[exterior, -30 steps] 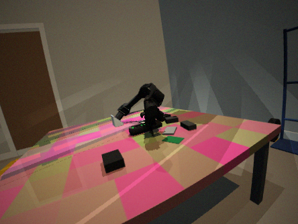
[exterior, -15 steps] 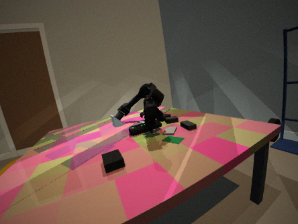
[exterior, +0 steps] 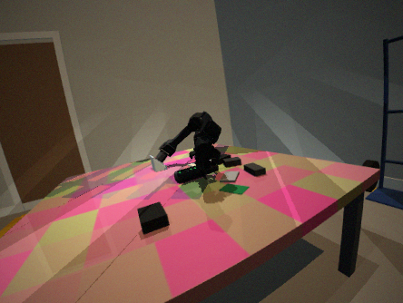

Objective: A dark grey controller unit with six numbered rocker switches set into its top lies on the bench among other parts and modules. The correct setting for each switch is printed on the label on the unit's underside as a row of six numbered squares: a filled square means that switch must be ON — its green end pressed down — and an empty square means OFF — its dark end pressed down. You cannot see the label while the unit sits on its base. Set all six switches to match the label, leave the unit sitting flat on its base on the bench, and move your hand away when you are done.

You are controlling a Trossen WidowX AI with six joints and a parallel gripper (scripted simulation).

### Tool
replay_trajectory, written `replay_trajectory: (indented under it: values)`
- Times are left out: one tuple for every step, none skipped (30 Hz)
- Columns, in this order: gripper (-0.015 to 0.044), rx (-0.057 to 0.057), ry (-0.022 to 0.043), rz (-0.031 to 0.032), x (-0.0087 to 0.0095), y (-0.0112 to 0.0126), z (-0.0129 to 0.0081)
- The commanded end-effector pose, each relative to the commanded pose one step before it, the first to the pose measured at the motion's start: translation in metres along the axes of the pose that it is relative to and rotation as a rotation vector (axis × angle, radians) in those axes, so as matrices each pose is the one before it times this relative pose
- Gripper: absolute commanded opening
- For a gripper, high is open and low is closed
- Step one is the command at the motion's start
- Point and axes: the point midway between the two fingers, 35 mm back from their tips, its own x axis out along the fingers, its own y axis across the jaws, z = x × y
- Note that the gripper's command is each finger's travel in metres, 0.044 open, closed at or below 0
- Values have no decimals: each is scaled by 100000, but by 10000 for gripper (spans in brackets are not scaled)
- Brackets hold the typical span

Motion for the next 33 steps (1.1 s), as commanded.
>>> replay_trajectory:
  values:
    - [0,-173,684,1112,266,606,-65]
    - [0,-61,132,58,30,111,5]
    - [0,-61,132,58,30,112,4]
    - [0,-59,128,57,30,109,4]
    - [0,-59,128,57,30,109,4]
    - [0,-59,128,57,31,110,4]
    - [0,-59,128,57,31,110,3]
    - [0,-59,128,57,31,111,3]
    - [0,-59,128,57,32,111,3]
    - [0,-59,128,57,32,111,3]
    - [0,-59,128,57,33,112,2]
    - [0,-59,128,57,33,112,2]
    - [0,-59,128,57,33,113,2]
    - [0,-59,128,57,34,113,2]
    - [0,-59,128,57,34,113,1]
    - [0,-59,128,57,34,114,1]
    - [0,-59,128,57,35,114,1]
    - [0,-59,128,57,35,115,1]
    - [0,-59,128,57,36,115,0]
    - [0,-59,128,57,36,115,0]
    - [0,-59,128,57,36,116,0]
    - [0,-59,128,57,37,116,0]
    - [0,-59,128,57,37,117,-1]
    - [0,-59,128,57,38,117,-1]
    - [0,-59,128,57,38,117,-1]
    - [0,-59,128,57,38,118,-1]
    - [0,-59,128,57,39,118,-2]
    - [0,-59,128,57,39,119,-2]
    - [0,-59,128,57,39,119,-2]
    - [0,-59,128,57,40,119,-3]
    - [0,-59,128,57,40,120,-3]
    - [0,-59,128,57,41,120,-3]
    - [0,-59,128,57,41,120,-3]
